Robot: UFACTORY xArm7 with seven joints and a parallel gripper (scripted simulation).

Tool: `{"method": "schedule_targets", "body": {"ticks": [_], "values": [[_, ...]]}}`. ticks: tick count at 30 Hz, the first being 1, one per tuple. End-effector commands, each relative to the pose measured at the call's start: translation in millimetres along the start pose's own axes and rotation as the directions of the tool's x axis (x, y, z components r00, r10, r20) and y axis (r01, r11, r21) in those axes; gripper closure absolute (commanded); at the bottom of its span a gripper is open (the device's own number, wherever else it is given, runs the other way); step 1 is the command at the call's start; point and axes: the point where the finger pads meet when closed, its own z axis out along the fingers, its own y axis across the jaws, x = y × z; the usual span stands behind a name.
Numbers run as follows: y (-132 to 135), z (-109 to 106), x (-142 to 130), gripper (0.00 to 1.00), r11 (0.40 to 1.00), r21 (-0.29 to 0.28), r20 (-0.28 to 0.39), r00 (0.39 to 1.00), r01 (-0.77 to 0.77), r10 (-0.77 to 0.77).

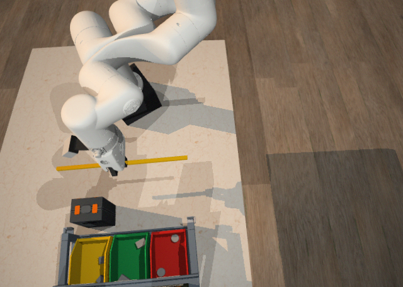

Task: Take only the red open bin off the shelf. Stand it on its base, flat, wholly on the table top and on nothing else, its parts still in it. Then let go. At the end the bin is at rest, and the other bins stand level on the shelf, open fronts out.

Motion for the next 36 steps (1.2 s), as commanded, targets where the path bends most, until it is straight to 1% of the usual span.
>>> {"method": "schedule_targets", "body": {"ticks": [1, 4, 16, 17, 21, 33, 34, 36], "values": [[21, -1, 0, 1.0, 1.0, 0.003, 0.0, 1.0, 0.0, 0.0], [54, -1, -1, 1.0, 1.0, 0.003, 0.0, 1.0, 0.0, 0.0], [54, -1, -1, 1.0, 1.0, 0.003, 0.0, 1.0, 0.0, 0.0], [11, -1, 0, 1.0, 1.0, 0.003, 0.001, 1.0, 0.0, 0.0], [55, -1, -1, 1.0, 1.0, 0.003, 0.0, 1.0, 0.0, 0.0], [55, -1, -1, 1.0, 1.0, 0.003, 0.0, 1.0, 0.0, 0.0], [12, -1, 0, 1.0, 1.0, 0.003, 0.001, 1.0, 0.0, 0.0], [34, -1, -1, 1.0, 1.0, 0.003, 0.0, 1.0, 0.0, 0.0]]}}
